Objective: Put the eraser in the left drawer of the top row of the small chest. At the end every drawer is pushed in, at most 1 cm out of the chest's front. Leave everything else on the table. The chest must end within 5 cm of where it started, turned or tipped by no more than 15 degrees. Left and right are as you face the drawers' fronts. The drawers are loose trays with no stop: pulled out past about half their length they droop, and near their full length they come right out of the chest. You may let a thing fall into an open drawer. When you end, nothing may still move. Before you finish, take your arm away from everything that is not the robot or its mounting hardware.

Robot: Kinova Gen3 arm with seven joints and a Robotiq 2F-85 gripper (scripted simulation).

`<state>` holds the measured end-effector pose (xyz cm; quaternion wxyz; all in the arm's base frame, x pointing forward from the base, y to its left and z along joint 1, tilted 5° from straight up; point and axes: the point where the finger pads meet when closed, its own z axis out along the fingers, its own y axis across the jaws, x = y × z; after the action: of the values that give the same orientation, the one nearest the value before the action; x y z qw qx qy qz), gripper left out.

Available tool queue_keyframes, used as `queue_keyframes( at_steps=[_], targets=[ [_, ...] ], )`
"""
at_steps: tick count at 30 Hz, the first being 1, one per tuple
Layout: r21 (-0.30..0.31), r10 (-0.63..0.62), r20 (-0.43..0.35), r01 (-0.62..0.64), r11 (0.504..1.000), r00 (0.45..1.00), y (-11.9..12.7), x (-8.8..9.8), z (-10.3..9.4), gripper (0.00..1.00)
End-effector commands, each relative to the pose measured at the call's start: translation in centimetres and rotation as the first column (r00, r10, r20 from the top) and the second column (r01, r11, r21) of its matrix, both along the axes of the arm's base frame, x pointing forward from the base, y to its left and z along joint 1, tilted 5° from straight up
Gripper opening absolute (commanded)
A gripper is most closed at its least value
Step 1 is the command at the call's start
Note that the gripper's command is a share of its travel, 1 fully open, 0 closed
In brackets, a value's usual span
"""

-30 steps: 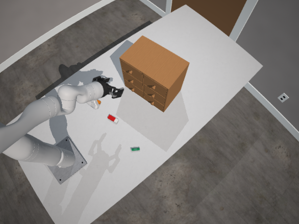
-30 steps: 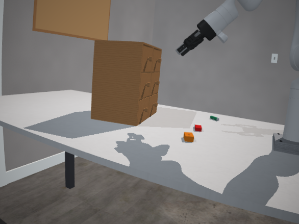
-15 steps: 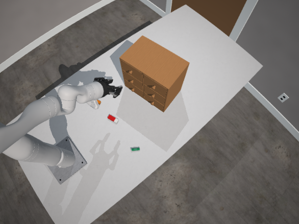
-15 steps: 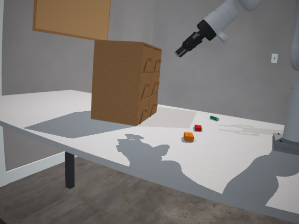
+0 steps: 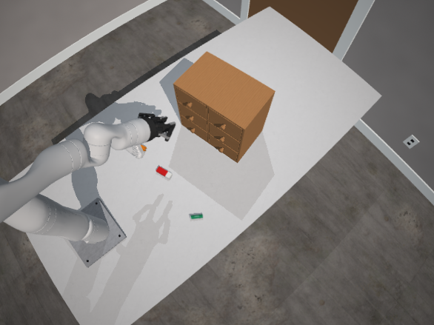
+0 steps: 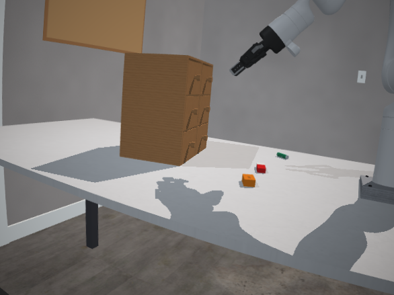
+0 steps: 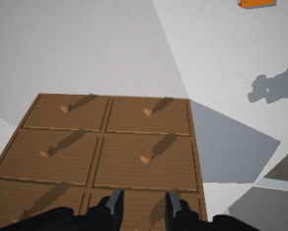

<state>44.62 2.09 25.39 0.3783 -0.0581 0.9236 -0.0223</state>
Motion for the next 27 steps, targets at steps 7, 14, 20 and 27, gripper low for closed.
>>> queue_keyframes(
  at_steps=[7, 14, 20, 27],
  targets=[
    [0.004, 0.0, -0.005, 0.0, 1.0, 1.0, 0.0, 0.0, -0.2, 0.33],
    [0.006, 0.002, -0.003, -0.002, 1.0, 1.0, 0.2, 0.5, -0.3, 0.33],
    [0.006, 0.001, -0.003, -0.001, 1.0, 1.0, 0.2, 1.1, -0.4, 0.33],
    [0.005, 0.001, -0.004, -0.001, 1.0, 1.0, 0.2, 1.7, -0.7, 0.33]
  ],
)
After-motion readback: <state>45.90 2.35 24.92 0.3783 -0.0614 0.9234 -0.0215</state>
